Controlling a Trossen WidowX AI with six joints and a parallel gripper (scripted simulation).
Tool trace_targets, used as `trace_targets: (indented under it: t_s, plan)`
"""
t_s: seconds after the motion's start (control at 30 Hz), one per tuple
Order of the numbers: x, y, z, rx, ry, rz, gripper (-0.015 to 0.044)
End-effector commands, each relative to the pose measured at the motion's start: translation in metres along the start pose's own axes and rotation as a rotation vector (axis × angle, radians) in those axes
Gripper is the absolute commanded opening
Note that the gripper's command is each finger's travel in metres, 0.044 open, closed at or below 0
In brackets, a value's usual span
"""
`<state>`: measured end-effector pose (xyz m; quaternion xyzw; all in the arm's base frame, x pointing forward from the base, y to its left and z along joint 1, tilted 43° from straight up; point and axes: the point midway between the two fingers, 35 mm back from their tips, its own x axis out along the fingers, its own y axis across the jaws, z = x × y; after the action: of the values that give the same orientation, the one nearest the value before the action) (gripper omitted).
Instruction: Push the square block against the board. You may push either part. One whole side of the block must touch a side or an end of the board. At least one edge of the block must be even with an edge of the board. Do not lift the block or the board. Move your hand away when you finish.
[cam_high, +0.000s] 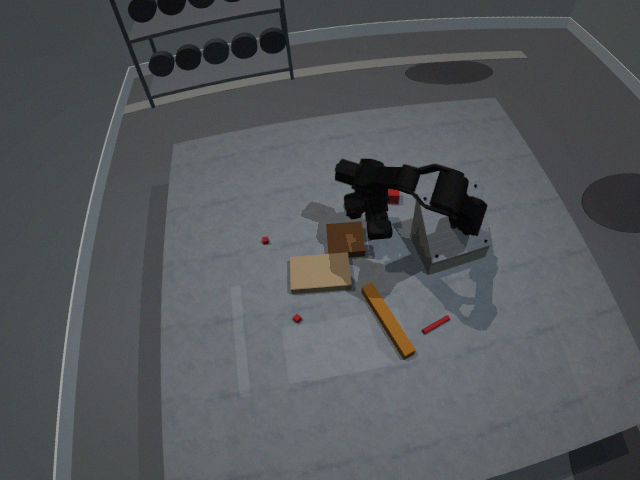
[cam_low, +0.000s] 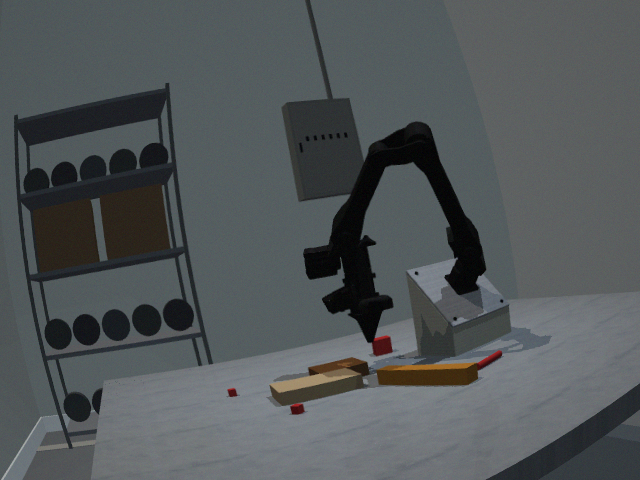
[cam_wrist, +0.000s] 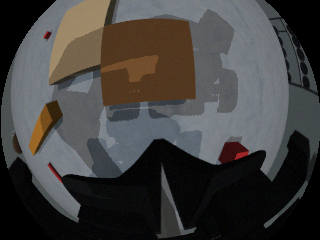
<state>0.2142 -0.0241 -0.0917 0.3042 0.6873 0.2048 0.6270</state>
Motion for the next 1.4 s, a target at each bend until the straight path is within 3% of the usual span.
trace_targets:
  t_s: [0.0,0.17,1.37]
  plan:
    - [0.001,0.005,0.005,0.000,-0.004,0.002,0.0000]
    - [0.053,0.007,0.004,-0.001,-0.003,0.006,0.0000]
    - [0.053,0.005,0.037,-0.002,-0.005,0.006,0.0000]
